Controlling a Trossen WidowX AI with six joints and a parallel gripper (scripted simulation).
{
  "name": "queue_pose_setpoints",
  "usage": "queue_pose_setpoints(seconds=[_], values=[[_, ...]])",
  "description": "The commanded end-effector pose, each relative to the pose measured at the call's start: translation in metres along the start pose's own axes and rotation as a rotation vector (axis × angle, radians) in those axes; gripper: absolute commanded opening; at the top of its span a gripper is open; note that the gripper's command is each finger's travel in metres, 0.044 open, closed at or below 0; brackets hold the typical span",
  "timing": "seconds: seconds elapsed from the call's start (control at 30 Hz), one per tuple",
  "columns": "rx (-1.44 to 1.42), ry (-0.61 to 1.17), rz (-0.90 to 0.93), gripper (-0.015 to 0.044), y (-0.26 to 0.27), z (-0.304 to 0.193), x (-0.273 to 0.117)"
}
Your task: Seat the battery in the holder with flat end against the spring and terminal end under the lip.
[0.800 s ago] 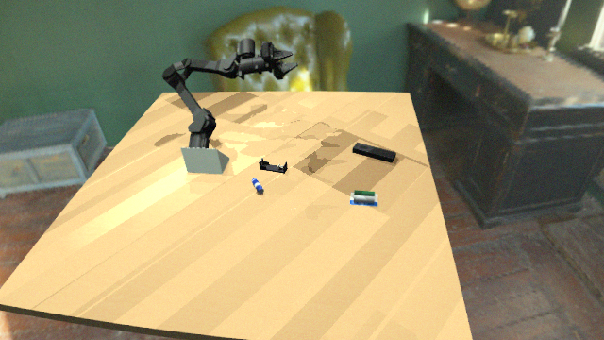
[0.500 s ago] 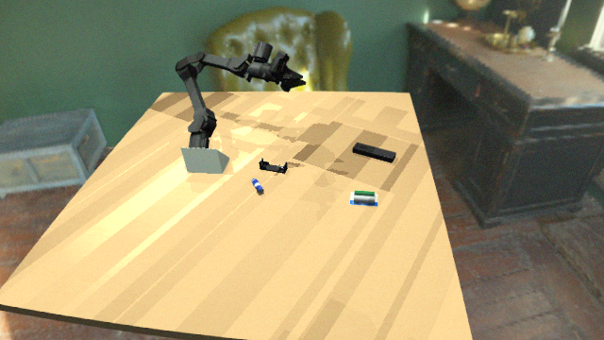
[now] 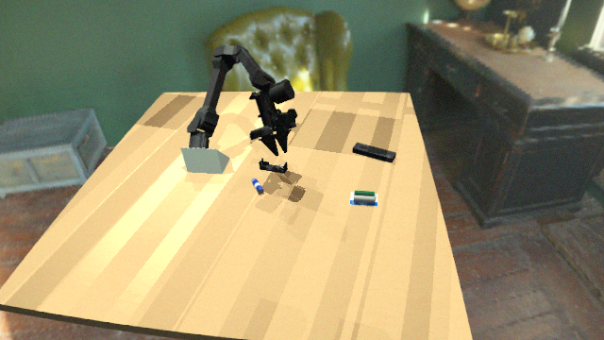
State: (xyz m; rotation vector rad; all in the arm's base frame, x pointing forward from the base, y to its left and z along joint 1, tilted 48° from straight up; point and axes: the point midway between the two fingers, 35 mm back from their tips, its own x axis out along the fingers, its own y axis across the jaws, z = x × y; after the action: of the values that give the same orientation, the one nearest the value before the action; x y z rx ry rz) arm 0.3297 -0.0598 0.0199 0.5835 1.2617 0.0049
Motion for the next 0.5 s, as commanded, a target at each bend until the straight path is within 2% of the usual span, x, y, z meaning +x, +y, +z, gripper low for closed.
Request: queue_pose_setpoints(seconds=[0.0, 0.23, 0.47], values=[[0.21, 0.226, 0.058, 0.023, -0.025, -0.032, 0.026], [0.589, 0.582, 0.182, 0.023, -0.049, -0.086, 0.051], [0.6, 0.591, 0.186, 0.023, -0.049, -0.088, 0.052]])
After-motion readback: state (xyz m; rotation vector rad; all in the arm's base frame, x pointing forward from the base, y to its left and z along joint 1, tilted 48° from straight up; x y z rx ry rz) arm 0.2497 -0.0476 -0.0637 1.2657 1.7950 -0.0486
